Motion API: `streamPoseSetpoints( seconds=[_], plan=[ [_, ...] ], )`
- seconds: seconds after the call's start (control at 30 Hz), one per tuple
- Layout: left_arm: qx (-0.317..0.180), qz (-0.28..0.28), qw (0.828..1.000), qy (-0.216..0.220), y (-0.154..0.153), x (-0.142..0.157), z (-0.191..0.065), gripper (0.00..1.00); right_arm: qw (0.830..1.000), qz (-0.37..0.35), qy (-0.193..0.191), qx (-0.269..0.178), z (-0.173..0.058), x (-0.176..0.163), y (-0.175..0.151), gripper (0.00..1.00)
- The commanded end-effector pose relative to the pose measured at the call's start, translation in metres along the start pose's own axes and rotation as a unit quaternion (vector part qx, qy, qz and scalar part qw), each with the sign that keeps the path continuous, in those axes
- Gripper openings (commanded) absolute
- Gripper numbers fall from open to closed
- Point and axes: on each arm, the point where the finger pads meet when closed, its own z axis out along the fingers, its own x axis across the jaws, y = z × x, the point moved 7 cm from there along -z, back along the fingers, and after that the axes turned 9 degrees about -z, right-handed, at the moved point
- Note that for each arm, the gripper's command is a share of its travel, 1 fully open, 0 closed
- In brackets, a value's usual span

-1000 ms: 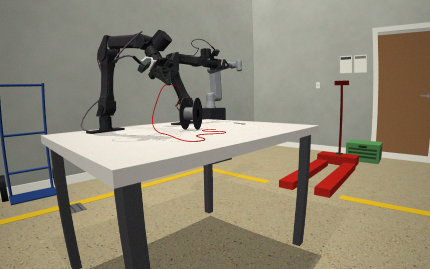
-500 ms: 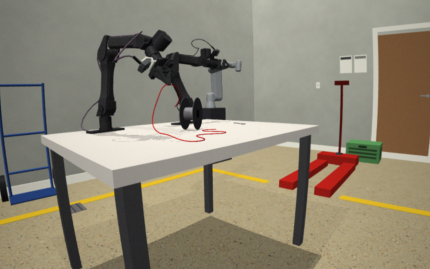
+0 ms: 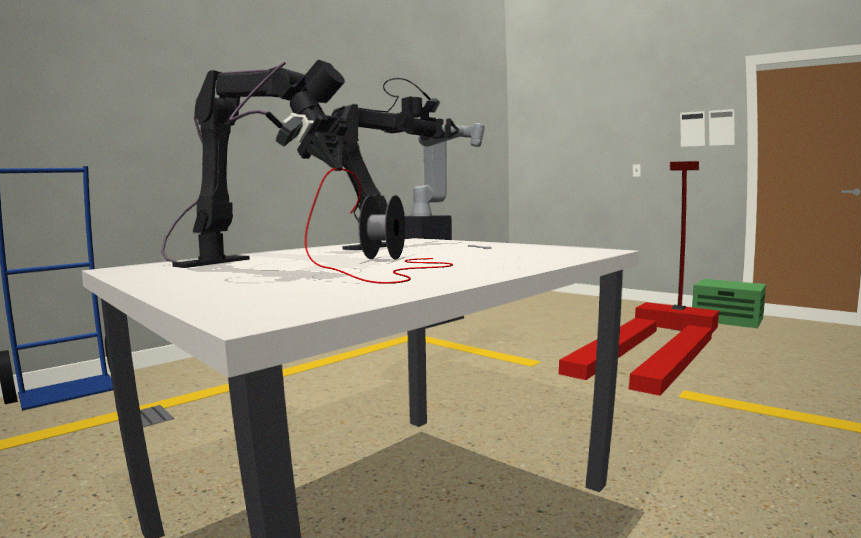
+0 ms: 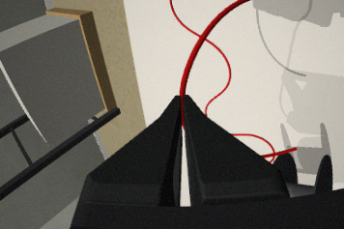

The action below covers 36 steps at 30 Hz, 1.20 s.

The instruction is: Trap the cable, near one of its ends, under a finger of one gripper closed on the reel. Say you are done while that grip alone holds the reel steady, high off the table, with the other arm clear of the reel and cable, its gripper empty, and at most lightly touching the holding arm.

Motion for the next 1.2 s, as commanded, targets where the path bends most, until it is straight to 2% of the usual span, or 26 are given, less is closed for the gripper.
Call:
streamPoseSetpoints(
  seconds=[0.0,0.53,0.83,1.17],
  plan=[
    [0.011,0.003,1.000,0.005,-0.007,0.001,0.003,0.98,0.999,0.003,0.030,-0.011,-0.022,0.012,0.008,0.00],
    [0.011,0.003,1.000,0.005,-0.007,0.001,0.003,0.75,0.999,0.004,0.030,-0.011,-0.022,0.012,0.008,0.00],
    [0.017,0.005,1.000,0.001,-0.010,0.000,0.004,0.75,0.999,0.004,0.030,-0.011,-0.022,0.012,0.008,0.00],
    [0.039,0.015,0.998,-0.043,-0.022,-0.021,0.006,0.75,0.999,0.004,0.030,-0.011,-0.022,0.012,0.008,0.00]
  ],
)
